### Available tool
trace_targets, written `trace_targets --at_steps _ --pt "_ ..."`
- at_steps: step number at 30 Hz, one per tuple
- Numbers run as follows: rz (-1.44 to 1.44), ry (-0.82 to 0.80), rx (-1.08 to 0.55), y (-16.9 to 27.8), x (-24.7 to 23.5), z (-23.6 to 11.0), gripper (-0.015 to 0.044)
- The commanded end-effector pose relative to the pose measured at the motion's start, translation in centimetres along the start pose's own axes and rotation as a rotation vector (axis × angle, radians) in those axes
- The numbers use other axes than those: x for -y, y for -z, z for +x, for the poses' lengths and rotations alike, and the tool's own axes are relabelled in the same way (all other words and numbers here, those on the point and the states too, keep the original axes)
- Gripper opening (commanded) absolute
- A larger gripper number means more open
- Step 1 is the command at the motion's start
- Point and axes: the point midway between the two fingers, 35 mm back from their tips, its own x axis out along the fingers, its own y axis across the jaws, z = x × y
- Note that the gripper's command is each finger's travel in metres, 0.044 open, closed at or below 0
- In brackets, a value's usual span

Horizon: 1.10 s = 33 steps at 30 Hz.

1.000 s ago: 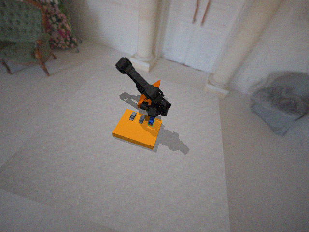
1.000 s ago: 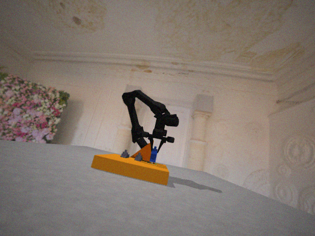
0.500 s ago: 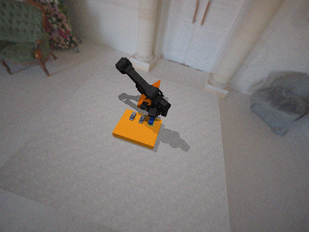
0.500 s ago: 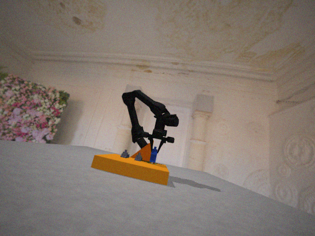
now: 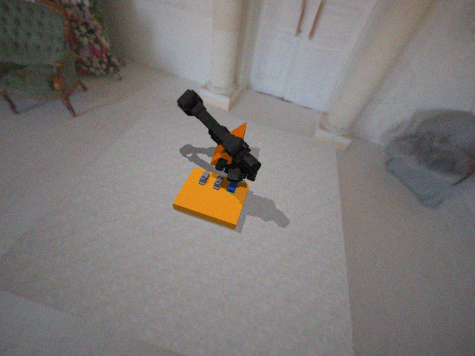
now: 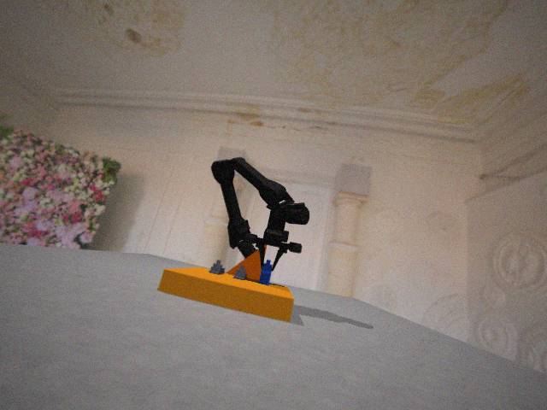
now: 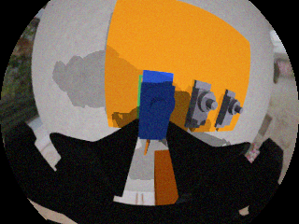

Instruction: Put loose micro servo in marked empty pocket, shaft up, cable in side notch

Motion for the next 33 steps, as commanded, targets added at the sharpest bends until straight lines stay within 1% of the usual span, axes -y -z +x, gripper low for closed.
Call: trace_targets --at_steps 1,33 --pt "-0.006 0.001 0.010 -0.1 0.0 0.3 0.0000" --pt "-0.006 0.002 0.011 -0.2 0.0 3.5 0.0000"
